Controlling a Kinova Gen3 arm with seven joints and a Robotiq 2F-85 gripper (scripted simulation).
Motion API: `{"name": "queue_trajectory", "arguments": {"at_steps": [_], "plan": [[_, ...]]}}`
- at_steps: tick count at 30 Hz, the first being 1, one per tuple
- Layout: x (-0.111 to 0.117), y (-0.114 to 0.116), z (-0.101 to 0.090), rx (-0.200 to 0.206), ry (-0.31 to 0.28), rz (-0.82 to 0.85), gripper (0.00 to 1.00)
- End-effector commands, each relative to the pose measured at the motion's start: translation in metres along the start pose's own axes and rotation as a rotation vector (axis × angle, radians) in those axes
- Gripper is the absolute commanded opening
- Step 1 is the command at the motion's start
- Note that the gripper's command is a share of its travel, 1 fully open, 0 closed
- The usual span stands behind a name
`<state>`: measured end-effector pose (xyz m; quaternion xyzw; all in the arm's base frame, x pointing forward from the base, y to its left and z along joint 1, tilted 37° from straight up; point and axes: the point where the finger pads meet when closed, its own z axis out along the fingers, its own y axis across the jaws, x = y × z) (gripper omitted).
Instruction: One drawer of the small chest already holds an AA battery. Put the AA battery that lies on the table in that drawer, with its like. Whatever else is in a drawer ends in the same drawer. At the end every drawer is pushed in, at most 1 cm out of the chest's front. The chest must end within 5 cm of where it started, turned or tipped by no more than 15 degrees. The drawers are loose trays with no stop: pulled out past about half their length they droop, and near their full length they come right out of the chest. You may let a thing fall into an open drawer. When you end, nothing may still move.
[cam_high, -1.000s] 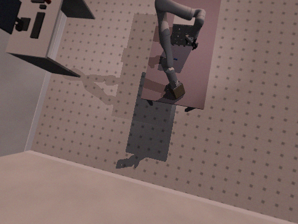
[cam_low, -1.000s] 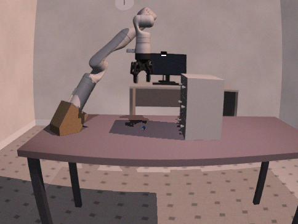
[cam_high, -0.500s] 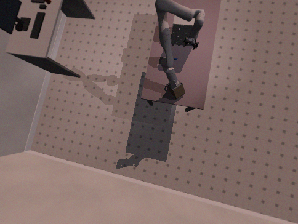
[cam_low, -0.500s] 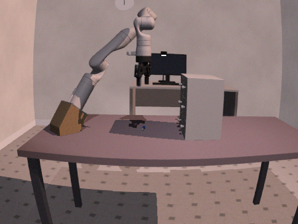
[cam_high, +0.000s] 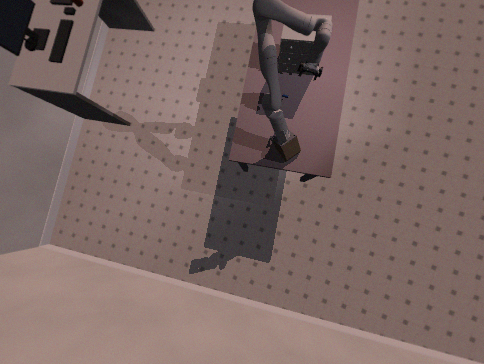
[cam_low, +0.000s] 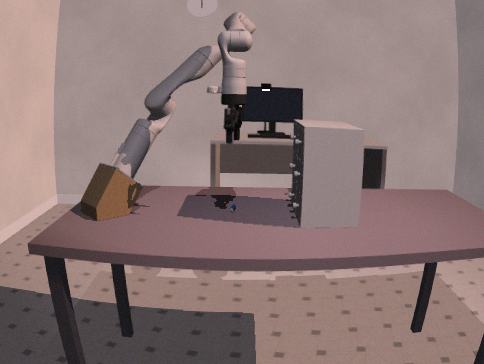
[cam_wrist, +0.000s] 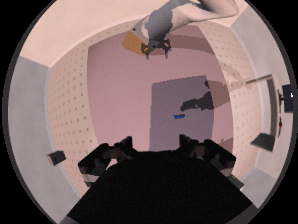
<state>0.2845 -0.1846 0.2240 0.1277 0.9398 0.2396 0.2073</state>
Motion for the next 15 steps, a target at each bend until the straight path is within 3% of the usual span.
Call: {"name": "queue_trajectory", "arguments": {"at_steps": [1, 15], "plan": [[0.0, -0.0005, 0.0002, 0.001, -0.001, -0.012, 1.0], [-0.0016, -0.0003, 0.0056, 0.001, -0.001, -0.132, 1.0]]}}
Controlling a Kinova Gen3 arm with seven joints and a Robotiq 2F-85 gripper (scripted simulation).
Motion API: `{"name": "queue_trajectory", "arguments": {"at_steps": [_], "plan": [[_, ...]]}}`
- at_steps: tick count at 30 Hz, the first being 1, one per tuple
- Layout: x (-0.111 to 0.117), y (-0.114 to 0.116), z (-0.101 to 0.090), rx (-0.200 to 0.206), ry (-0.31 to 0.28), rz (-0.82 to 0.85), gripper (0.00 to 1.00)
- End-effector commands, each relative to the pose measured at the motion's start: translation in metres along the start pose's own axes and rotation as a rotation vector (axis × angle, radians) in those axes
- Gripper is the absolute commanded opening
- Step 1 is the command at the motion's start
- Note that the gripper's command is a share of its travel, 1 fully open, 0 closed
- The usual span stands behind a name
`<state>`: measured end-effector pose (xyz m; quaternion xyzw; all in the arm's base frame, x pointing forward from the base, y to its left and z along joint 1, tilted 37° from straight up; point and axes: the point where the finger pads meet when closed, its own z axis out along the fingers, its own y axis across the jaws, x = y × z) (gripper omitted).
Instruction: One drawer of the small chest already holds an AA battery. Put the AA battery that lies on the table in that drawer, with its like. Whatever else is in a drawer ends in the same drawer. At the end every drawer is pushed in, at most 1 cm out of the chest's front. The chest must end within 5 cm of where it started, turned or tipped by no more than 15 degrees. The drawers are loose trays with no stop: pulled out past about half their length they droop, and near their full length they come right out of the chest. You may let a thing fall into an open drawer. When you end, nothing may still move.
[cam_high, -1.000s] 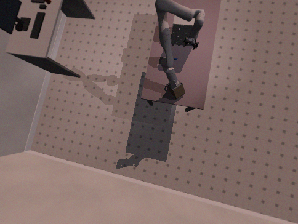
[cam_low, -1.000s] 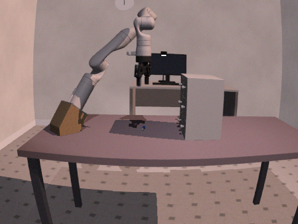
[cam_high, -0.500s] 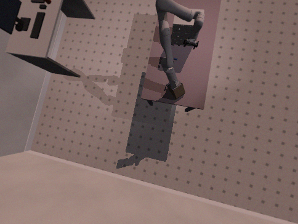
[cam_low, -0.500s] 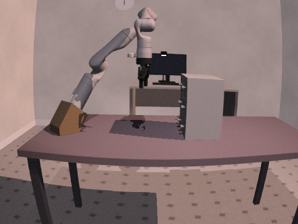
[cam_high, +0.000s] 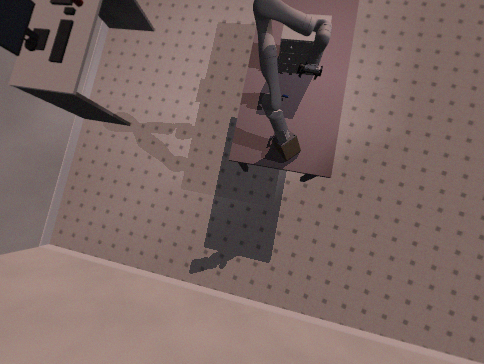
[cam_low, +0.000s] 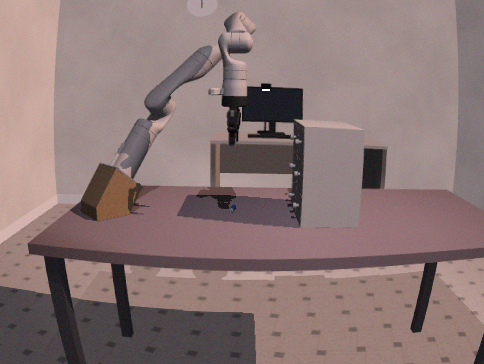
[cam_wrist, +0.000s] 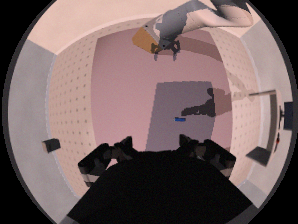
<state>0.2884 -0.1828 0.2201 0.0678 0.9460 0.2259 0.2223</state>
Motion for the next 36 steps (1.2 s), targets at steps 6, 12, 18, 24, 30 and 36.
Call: {"name": "queue_trajectory", "arguments": {"at_steps": [6, 12, 18, 24, 30, 36], "plan": [[-0.0002, -0.0004, 0.0008, 0.001, -0.001, -0.023, 1.0], [-0.0005, -0.0004, 0.0015, 0.001, -0.001, -0.041, 1.0], [-0.0006, -0.0004, 0.0018, 0.001, -0.001, -0.047, 1.0], [-0.0006, -0.0004, 0.0019, 0.001, -0.001, -0.049, 1.0], [-0.0007, -0.0003, 0.0021, 0.001, -0.002, -0.049, 1.0], [-0.0022, -0.0002, 0.004, 0.0, -0.013, -0.05, 1.0]]}}
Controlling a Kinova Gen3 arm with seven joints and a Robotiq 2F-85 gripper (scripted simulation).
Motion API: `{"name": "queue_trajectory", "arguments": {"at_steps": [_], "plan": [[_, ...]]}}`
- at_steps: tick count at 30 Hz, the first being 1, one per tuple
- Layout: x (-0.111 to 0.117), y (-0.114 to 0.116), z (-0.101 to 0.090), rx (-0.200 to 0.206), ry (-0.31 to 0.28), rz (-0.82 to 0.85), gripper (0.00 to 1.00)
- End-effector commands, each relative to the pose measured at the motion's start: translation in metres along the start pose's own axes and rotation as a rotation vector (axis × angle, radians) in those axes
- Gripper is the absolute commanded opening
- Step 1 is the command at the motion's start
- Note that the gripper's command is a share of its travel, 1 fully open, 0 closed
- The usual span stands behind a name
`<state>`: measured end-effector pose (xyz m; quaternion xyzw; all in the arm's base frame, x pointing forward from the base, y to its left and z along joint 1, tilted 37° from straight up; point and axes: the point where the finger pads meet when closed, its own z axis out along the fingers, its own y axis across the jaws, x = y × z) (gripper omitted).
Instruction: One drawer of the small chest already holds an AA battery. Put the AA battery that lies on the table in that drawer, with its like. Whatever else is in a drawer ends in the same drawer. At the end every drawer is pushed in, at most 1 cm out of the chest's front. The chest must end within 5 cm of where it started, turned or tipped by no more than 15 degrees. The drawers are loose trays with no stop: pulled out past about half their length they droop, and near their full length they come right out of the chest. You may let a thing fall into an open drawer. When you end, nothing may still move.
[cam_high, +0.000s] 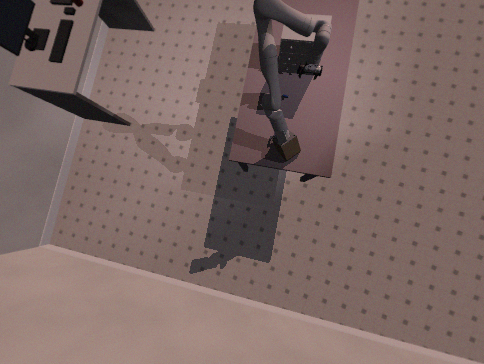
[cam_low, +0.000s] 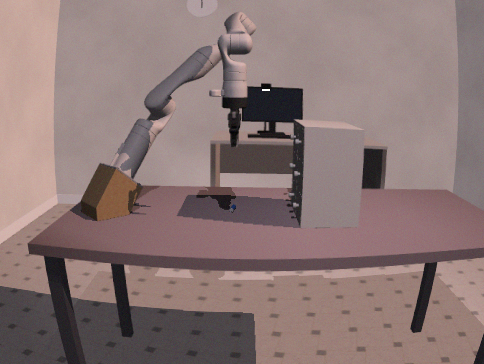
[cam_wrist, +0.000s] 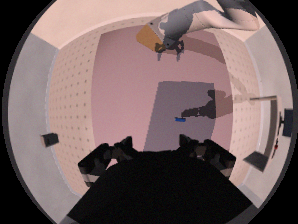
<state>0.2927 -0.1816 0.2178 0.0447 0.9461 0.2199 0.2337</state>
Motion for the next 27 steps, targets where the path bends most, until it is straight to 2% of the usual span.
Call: {"name": "queue_trajectory", "arguments": {"at_steps": [1, 7, 15, 17, 27], "plan": [[0.0, 0.0, 0.001, 0.0, -0.007, 0.002, 1.0], [-0.008, 0.0, 0.01, 0.0, -0.066, 0.002, 1.0], [-0.025, 0.0, 0.032, 0.0, -0.197, 0.002, 1.0], [-0.025, 0.0, 0.032, 0.0, -0.197, 0.002, 1.0], [-0.049, 0.0, 0.063, 0.0, -0.382, 0.002, 1.0]]}}
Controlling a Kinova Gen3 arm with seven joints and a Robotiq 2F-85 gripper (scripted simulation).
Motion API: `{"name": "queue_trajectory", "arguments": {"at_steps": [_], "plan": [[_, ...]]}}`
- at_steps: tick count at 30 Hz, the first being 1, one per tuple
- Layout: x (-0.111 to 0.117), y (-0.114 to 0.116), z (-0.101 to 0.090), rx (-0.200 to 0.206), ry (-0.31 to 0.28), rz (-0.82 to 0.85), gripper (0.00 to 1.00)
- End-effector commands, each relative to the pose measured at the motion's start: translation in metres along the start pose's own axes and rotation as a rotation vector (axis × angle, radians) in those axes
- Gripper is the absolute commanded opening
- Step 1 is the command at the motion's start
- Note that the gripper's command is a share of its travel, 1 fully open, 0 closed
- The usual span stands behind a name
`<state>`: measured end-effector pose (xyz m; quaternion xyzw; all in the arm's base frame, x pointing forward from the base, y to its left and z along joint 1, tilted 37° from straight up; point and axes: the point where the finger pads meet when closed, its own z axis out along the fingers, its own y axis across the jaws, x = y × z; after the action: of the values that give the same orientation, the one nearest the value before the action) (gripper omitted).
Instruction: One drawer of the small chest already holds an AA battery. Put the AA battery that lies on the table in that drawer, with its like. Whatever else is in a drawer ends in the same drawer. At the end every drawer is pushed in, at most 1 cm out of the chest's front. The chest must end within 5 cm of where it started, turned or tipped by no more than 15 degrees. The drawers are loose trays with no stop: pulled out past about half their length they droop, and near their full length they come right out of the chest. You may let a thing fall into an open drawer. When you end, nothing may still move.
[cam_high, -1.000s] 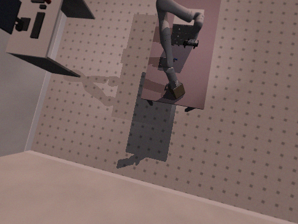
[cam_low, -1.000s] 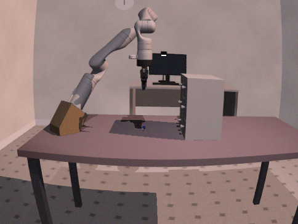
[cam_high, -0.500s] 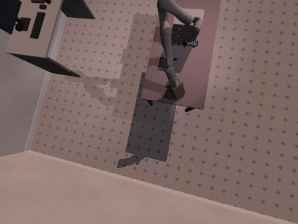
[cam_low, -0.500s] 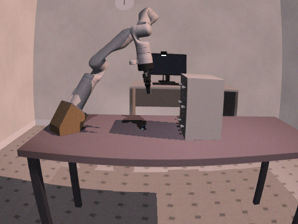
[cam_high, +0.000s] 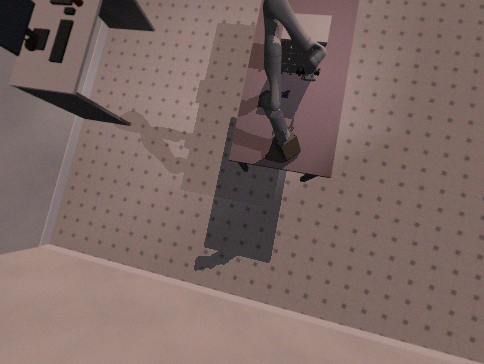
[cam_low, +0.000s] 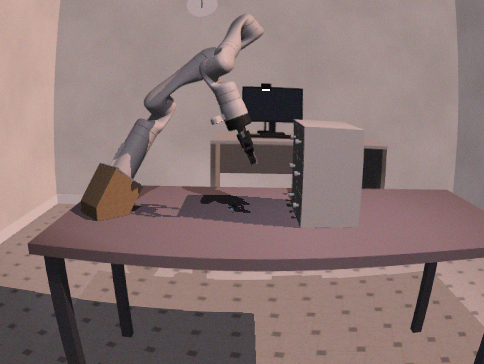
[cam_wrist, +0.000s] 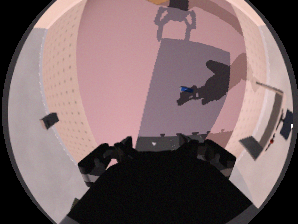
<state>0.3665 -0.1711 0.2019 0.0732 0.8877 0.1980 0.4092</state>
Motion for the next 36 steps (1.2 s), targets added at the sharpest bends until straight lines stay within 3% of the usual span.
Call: {"name": "queue_trajectory", "arguments": {"at_steps": [1, 5, 7, 17, 29, 30, 36], "plan": [[0.011, -0.001, 0.012, -0.007, -0.023, 0.032, 1.0], [0.007, -0.001, 0.024, -0.005, -0.087, 0.032, 1.0], [0.007, -0.001, 0.024, -0.005, -0.087, 0.032, 1.0], [0.0, -0.001, 0.047, -0.005, -0.199, 0.033, 1.0], [-0.001, -0.001, 0.052, -0.003, -0.224, 0.033, 1.0], [-0.001, -0.001, 0.052, -0.003, -0.224, 0.033, 0.33], [-0.001, -0.001, 0.052, -0.003, -0.224, 0.033, 0.33]]}}
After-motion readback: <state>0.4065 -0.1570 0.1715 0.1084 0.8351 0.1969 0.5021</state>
